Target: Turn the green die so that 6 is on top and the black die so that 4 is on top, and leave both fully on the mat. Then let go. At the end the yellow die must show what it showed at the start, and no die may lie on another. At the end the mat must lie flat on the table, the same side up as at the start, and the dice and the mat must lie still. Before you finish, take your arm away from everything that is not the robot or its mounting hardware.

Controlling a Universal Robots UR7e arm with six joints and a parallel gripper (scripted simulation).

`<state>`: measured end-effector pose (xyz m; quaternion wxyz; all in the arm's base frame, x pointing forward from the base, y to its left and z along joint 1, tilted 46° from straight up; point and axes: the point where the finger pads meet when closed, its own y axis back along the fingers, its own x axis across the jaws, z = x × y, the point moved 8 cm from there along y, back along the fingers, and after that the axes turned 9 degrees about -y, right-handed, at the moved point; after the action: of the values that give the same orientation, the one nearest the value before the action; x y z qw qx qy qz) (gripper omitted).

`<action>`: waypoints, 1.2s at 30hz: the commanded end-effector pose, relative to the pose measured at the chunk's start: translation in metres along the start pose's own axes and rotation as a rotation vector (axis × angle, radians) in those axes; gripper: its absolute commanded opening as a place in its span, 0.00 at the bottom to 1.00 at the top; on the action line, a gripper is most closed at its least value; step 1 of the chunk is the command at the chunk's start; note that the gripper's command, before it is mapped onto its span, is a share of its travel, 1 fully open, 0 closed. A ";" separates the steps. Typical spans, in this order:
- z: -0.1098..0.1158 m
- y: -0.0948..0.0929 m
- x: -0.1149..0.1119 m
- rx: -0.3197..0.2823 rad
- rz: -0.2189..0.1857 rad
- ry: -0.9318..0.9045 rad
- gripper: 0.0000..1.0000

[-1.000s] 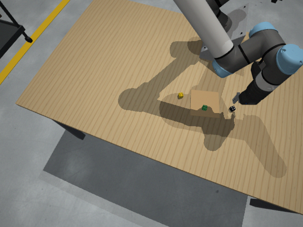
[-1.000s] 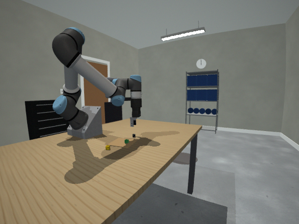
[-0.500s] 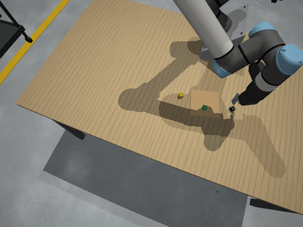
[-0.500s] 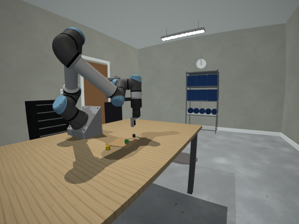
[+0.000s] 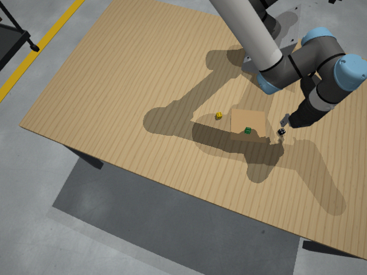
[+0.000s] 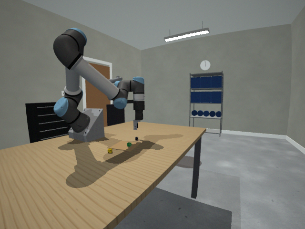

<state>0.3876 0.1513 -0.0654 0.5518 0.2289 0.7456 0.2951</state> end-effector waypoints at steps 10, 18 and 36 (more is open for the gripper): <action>0.000 0.000 0.000 -0.001 0.000 0.003 0.70; 0.000 0.000 0.000 -0.001 0.000 0.003 0.70; 0.000 0.000 0.000 -0.001 0.000 0.003 0.70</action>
<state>0.3876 0.1512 -0.0653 0.5506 0.2284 0.7465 0.2955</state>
